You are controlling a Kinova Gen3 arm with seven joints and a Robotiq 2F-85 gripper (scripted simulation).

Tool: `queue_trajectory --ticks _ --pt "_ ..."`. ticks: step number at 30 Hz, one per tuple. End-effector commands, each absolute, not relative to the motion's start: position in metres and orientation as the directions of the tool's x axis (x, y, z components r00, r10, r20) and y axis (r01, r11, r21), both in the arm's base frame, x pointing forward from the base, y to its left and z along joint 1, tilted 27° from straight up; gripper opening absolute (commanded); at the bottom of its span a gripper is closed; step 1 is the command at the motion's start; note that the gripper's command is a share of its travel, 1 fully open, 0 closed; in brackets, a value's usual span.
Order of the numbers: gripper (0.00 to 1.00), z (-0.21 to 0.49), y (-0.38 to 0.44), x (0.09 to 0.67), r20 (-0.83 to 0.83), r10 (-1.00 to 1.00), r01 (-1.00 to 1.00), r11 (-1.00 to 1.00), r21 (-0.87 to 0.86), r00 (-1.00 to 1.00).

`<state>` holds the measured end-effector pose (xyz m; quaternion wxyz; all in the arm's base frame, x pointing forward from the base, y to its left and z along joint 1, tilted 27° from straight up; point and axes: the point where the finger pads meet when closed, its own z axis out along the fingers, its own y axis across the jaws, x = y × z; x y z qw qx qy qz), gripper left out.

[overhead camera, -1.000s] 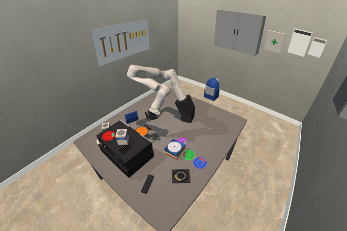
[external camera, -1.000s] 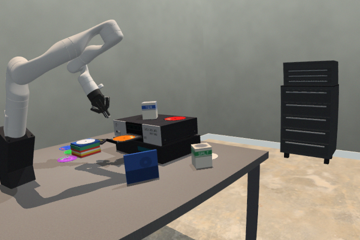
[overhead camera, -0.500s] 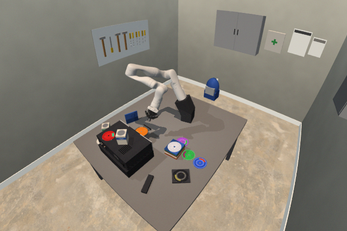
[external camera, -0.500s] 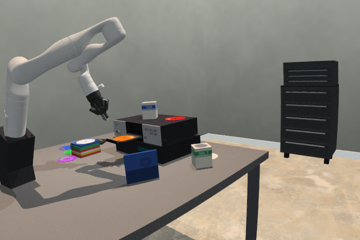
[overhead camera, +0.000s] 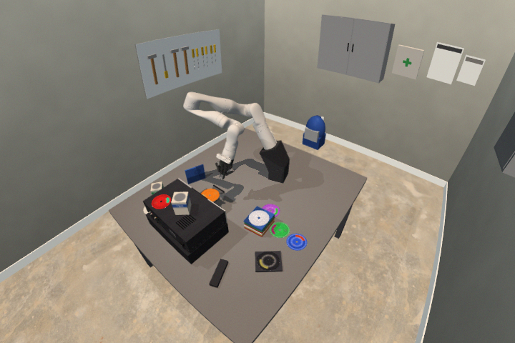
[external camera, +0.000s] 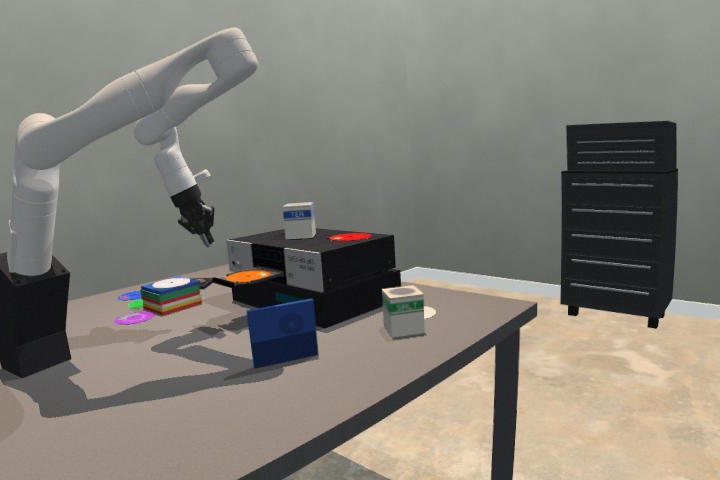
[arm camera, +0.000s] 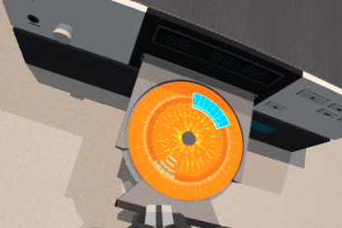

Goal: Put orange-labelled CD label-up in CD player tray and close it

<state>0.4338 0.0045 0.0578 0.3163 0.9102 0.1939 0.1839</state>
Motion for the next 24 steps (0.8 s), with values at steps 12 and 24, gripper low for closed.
queue_trajectory --ticks 12,24 --pt "0.10 0.057 -0.025 0.420 0.345 0.339 0.113 -0.837 0.536 0.876" --pt "0.10 0.055 -0.034 0.413 0.403 0.269 0.055 -0.882 0.468 0.875"
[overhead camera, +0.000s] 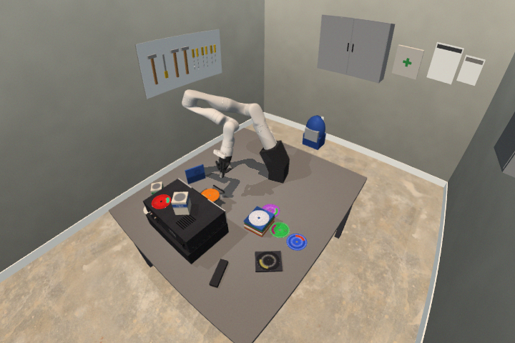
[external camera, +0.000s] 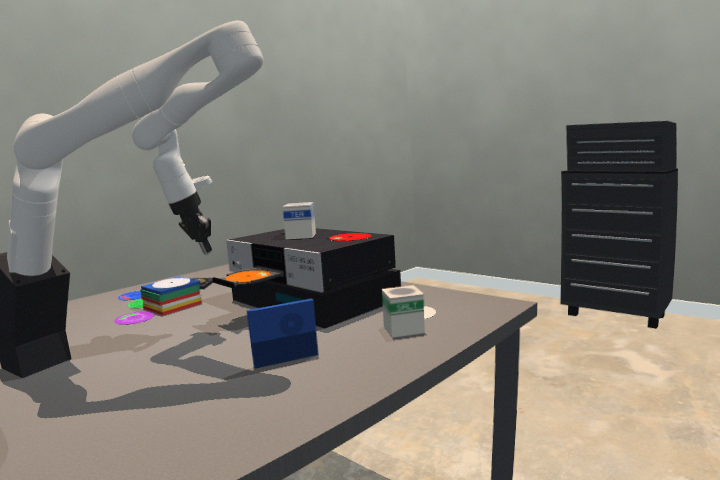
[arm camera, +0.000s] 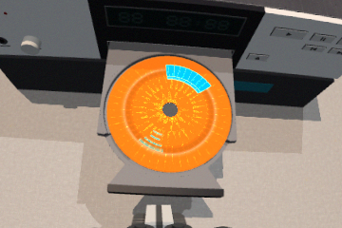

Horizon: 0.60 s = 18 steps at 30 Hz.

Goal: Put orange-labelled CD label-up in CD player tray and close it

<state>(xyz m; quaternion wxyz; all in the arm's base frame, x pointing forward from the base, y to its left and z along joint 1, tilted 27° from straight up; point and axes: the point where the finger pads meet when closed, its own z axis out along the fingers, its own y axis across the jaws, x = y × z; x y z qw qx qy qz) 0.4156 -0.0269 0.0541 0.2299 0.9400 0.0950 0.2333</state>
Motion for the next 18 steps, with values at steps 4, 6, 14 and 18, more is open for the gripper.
queue_trajectory --ticks 4,6,14,18 --pt "0.10 0.0543 -0.0362 0.4119 0.416 0.252 0.042 -0.891 0.451 0.874" --pt "0.10 0.0541 -0.0369 0.4113 0.420 0.246 0.038 -0.894 0.446 0.874" --pt "0.10 0.0539 -0.0380 0.4105 0.427 0.237 0.031 -0.899 0.437 0.873" --pt "0.10 0.0538 -0.0381 0.4104 0.427 0.236 0.030 -0.900 0.436 0.873"
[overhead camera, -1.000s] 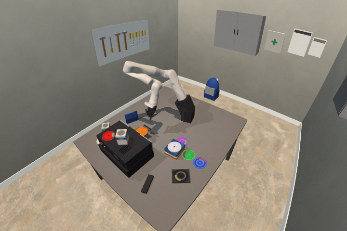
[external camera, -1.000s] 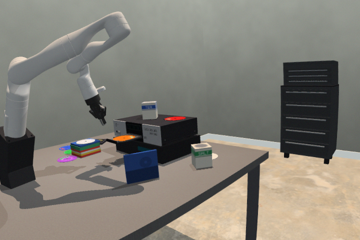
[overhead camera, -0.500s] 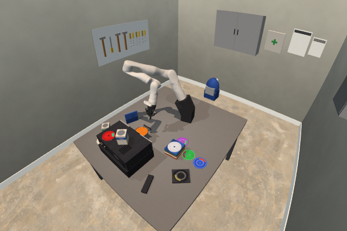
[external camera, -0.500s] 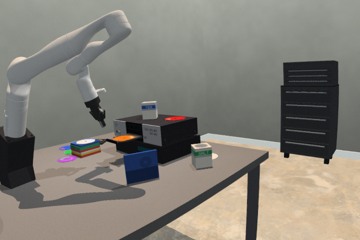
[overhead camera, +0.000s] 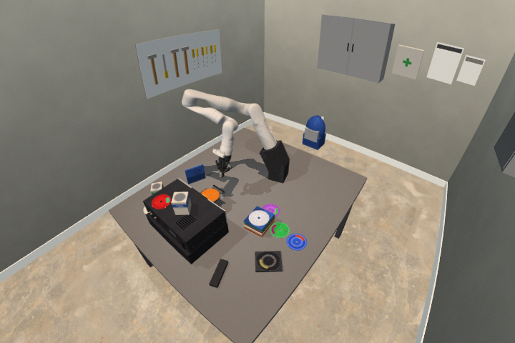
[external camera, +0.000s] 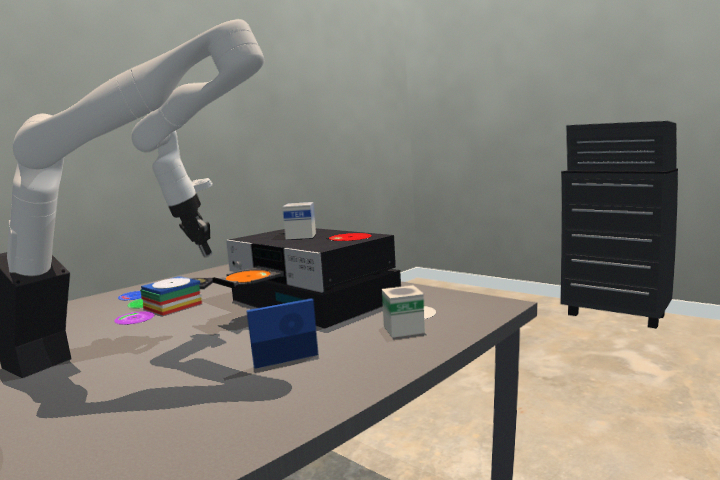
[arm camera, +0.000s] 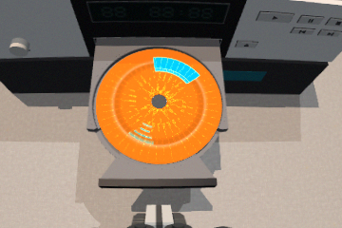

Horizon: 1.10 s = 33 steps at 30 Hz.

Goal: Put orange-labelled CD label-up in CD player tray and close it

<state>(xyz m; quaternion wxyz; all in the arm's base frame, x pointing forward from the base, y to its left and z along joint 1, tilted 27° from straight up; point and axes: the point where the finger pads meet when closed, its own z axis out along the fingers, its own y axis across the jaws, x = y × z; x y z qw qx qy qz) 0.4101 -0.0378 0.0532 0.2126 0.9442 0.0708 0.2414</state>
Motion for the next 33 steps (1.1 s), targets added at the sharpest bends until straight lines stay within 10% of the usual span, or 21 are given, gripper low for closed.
queue_trajectory --ticks 1,33 --pt "0.10 0.054 -0.038 0.410 0.427 0.236 0.030 -0.900 0.436 0.873" --pt "0.10 -0.003 -0.065 0.420 0.427 0.236 0.030 -0.900 0.436 0.873"
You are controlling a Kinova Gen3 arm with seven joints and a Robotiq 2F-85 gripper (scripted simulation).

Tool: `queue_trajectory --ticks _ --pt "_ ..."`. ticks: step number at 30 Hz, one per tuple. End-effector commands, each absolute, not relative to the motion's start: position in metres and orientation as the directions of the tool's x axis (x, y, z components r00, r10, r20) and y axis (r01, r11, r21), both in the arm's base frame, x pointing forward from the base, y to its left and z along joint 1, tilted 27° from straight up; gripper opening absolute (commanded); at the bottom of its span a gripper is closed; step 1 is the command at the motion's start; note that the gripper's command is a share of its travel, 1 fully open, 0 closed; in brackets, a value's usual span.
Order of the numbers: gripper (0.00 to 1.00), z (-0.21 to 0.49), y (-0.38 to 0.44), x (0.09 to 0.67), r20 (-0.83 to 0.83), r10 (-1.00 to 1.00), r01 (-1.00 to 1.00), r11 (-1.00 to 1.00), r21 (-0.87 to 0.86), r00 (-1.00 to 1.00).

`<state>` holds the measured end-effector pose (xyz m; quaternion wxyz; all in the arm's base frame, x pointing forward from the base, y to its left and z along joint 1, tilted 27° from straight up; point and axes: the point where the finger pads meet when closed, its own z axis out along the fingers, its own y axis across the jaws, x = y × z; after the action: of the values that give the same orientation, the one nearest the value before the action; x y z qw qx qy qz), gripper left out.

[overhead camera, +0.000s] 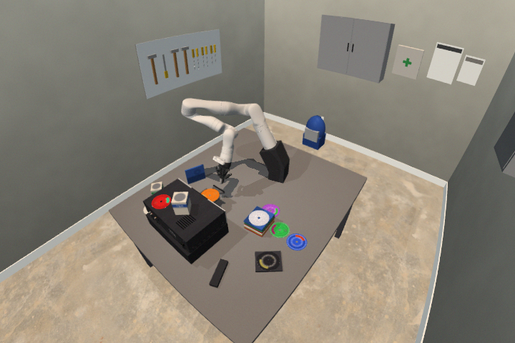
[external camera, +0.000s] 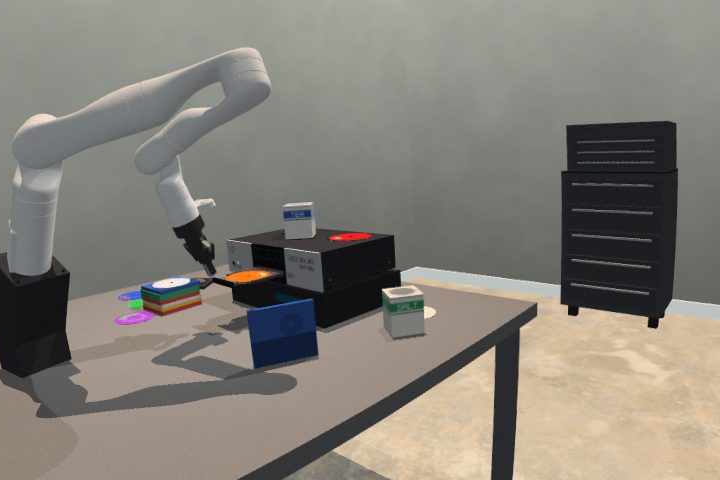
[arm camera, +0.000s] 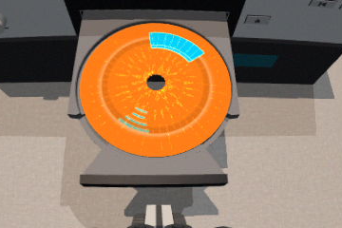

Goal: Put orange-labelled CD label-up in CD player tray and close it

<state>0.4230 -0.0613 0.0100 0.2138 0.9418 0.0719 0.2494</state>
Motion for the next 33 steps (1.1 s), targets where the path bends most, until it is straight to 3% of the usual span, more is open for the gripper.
queue_trajectory --ticks 1,33 --pt "0.10 -0.006 -0.067 0.421 0.427 0.236 0.030 -0.900 0.436 0.873" --pt "0.10 -0.017 -0.072 0.423 0.427 0.236 0.030 -0.900 0.436 0.873"
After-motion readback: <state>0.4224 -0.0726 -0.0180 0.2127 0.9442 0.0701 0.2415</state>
